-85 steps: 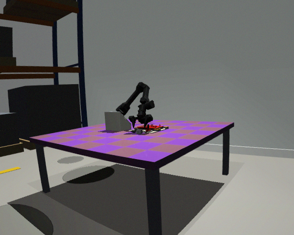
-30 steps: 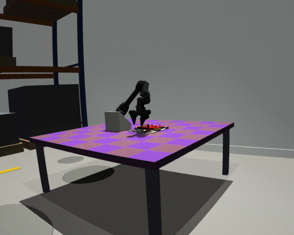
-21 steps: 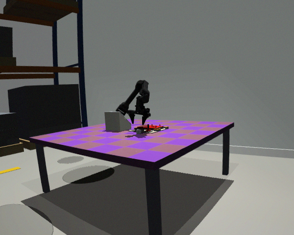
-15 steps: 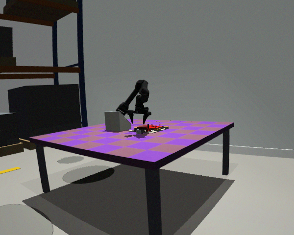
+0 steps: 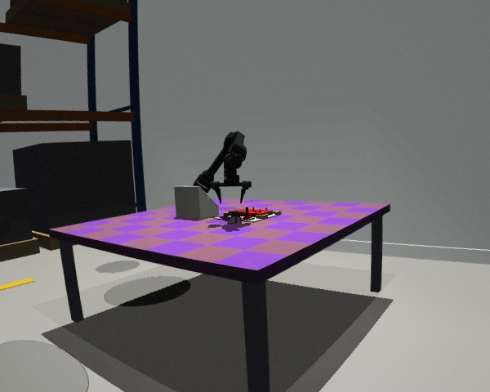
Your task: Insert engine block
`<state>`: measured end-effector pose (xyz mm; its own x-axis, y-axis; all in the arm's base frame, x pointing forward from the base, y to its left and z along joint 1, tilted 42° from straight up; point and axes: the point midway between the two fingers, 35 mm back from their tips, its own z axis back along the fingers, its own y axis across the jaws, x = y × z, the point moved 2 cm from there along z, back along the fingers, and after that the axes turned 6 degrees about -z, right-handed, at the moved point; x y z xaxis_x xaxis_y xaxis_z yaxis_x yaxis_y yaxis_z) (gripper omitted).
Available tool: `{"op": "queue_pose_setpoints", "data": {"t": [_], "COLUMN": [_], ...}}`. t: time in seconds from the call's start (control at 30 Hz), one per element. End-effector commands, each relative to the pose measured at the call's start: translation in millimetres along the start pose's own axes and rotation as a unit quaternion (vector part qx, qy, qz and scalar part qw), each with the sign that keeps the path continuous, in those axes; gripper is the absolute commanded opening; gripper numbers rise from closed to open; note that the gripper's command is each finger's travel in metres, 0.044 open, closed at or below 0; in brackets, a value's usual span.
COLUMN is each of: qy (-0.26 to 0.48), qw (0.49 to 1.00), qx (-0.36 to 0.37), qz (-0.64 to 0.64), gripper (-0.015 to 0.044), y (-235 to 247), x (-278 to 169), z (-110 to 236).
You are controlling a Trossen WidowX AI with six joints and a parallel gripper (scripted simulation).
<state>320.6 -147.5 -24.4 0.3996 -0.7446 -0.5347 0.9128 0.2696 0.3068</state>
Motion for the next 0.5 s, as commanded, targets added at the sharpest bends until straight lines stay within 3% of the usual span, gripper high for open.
{"op": "queue_pose_setpoints", "data": {"t": [0.0, 0.33, 0.47], "qy": [0.013, 0.022, 0.023], "qw": [0.998, 0.994, 0.994], "qx": [0.009, 0.014, 0.014], "qz": [-0.062, -0.104, -0.104], "gripper": [0.0440, 0.0440, 0.0440], "y": [-0.4, -0.5, 0.9], "x": [3.0, -2.6, -4.2], "z": [3.4, 6.8, -26.0]}}
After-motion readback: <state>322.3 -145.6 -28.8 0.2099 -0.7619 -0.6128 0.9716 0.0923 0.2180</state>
